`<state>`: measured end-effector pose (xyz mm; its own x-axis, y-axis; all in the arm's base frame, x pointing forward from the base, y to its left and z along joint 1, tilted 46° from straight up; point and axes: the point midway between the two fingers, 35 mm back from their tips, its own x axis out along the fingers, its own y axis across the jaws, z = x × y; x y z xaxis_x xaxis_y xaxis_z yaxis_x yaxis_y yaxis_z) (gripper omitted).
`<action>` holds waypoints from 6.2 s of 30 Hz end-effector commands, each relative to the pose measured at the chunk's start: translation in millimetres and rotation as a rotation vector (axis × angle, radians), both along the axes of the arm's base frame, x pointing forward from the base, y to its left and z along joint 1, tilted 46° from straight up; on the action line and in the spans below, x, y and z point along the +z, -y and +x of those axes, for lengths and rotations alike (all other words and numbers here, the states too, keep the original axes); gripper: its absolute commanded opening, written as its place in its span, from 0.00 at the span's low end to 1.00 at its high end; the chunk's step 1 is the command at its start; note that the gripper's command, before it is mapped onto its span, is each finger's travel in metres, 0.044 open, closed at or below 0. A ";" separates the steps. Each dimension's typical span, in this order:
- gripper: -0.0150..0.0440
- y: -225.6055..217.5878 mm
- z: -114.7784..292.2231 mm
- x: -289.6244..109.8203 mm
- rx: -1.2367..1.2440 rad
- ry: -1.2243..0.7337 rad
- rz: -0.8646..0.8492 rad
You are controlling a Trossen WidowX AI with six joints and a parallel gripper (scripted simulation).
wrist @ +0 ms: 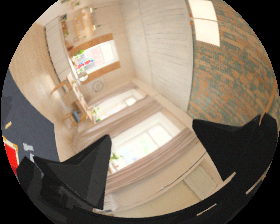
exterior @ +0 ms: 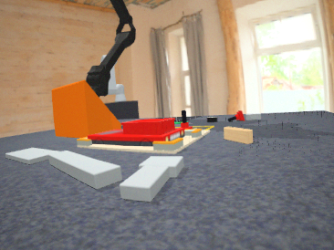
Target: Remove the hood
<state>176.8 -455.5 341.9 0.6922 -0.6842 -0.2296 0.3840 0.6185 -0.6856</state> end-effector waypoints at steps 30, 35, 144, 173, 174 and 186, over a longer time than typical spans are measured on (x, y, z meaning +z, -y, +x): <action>1.00 -288.8 174.2 -349.1 0.496 -0.702 1.367; 1.00 -353.2 161.9 -373.2 0.511 -0.902 1.553; 1.00 -423.5 158.7 -421.0 0.510 -0.961 1.604; 0.41 -422.6 159.1 -420.5 0.513 -0.962 1.597; 0.36 -422.1 159.1 -420.0 0.513 -0.962 1.597; 0.25 -416.4 159.1 -414.5 0.513 -0.962 1.597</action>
